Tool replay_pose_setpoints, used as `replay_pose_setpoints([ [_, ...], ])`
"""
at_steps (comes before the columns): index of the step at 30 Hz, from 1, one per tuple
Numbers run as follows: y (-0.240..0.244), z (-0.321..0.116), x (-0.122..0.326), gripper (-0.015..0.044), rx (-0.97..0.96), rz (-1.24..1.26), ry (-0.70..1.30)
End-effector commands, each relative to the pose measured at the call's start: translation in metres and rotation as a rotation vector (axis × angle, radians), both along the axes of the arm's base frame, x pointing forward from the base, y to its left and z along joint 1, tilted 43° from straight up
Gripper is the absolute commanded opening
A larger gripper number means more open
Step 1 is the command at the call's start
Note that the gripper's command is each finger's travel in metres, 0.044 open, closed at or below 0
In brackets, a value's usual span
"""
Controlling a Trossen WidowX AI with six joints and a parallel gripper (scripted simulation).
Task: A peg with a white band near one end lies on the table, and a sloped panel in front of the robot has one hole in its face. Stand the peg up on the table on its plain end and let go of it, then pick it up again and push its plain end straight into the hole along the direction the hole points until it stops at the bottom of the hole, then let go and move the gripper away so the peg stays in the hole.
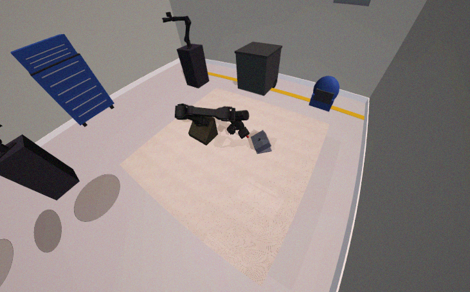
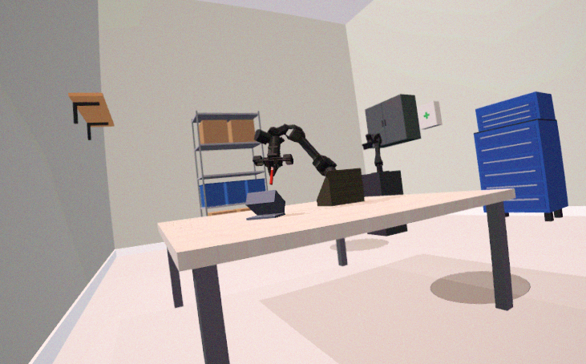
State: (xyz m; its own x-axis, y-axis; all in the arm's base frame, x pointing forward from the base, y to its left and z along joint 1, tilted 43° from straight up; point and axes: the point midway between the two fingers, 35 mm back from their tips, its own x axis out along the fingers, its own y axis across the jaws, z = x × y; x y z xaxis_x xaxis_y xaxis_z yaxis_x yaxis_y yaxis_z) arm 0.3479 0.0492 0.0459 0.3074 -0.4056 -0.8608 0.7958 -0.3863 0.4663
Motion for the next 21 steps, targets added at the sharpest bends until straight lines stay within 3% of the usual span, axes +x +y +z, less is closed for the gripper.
replay_pose_setpoints([
  [1,0.011,-0.003,0.007,0.0000,0.016,0.036,-0.005],
  [21,0.023,-0.024,0.024,0.0000,0.035,0.096,-0.007],
])
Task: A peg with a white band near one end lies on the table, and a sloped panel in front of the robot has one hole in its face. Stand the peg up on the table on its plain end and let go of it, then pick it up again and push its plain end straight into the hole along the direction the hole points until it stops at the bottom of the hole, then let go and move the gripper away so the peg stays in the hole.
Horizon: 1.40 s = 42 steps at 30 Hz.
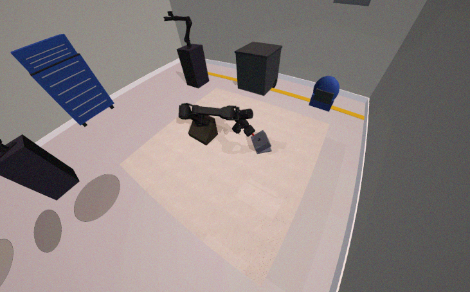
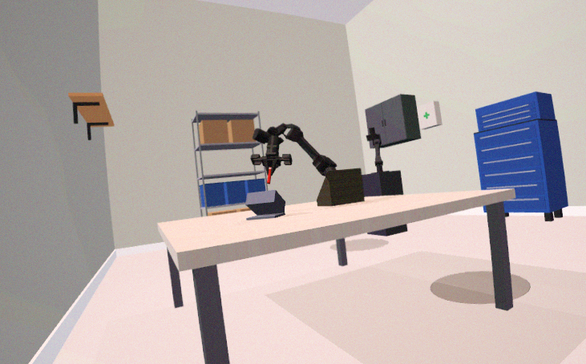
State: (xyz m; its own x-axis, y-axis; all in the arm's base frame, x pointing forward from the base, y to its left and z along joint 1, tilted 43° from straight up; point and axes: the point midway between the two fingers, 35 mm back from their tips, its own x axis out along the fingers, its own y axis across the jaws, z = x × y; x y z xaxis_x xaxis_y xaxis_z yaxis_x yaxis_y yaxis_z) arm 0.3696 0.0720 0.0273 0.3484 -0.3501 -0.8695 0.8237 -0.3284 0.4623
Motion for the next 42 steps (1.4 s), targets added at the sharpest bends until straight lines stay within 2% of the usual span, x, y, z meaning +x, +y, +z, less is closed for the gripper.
replay_pose_setpoints([
  [1,0.000,-0.007,0.003,0.0000,0.005,0.008,0.001],
  [42,-0.015,-0.057,0.025,0.0000,0.012,0.020,-0.003],
])
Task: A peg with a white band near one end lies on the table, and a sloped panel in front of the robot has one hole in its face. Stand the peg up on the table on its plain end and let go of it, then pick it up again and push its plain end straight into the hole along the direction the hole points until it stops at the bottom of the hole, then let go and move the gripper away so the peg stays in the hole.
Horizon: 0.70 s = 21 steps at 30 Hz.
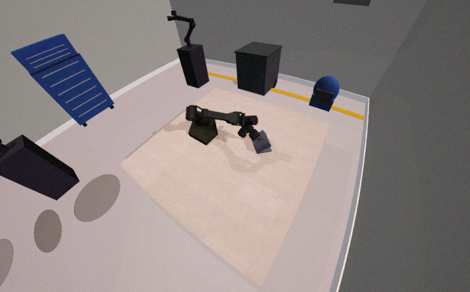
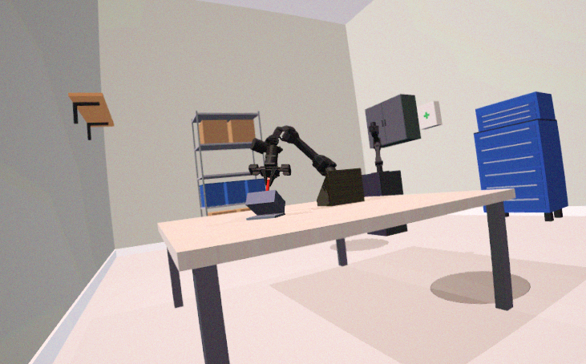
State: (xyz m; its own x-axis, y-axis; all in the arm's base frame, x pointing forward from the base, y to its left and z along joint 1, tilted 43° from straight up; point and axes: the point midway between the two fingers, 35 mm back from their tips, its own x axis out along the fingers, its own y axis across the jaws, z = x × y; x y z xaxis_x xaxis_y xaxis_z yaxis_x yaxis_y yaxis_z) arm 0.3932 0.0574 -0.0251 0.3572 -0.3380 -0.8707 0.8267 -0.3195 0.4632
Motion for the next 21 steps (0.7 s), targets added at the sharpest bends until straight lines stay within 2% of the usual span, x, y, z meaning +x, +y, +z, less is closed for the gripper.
replay_pose_setpoints([
  [1,-0.0009,-0.0060,0.0021,0.0000,0.004,0.005,0.001],
  [21,-0.0017,-0.0065,0.0022,0.0000,0.000,0.000,0.000],
])
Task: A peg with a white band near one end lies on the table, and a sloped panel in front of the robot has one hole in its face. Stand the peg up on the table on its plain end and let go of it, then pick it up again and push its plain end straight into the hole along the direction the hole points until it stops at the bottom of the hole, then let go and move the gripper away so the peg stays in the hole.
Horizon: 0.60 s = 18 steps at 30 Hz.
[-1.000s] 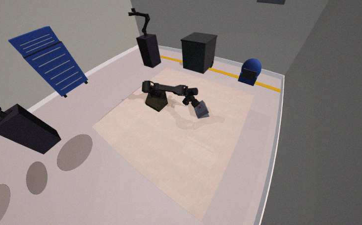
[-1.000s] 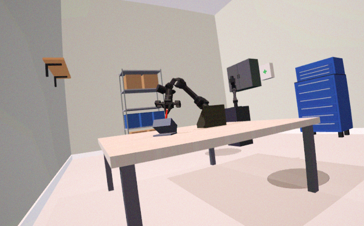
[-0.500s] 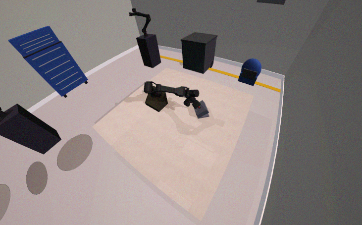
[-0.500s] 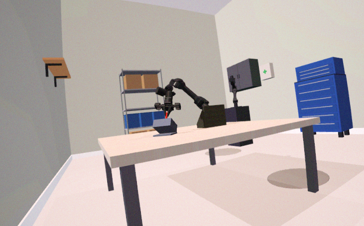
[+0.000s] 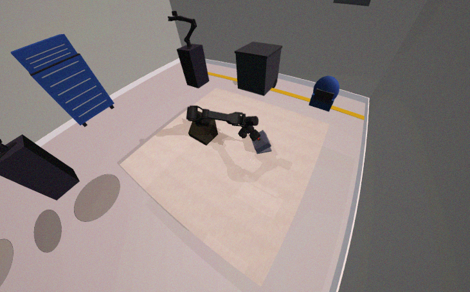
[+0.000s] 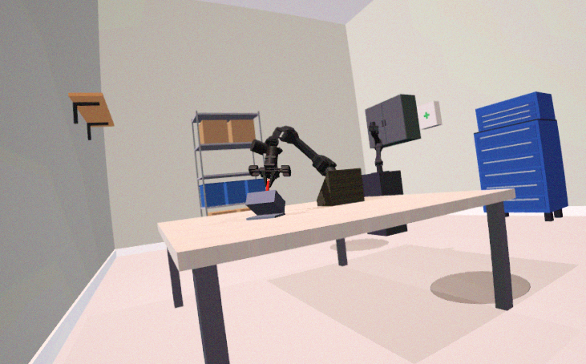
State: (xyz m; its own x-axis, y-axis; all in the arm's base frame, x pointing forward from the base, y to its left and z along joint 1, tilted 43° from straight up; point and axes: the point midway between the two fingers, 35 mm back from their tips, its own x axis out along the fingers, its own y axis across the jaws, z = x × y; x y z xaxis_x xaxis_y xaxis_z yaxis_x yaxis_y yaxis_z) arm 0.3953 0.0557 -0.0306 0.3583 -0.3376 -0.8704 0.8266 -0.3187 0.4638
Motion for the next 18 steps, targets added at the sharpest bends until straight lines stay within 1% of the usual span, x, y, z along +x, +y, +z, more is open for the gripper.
replay_pose_setpoints([
  [1,0.0000,-0.0013,0.0001,0.0000,0.000,-0.001,0.001],
  [18,-0.0013,-0.0084,0.0042,0.0000,0.000,-0.001,0.001],
])
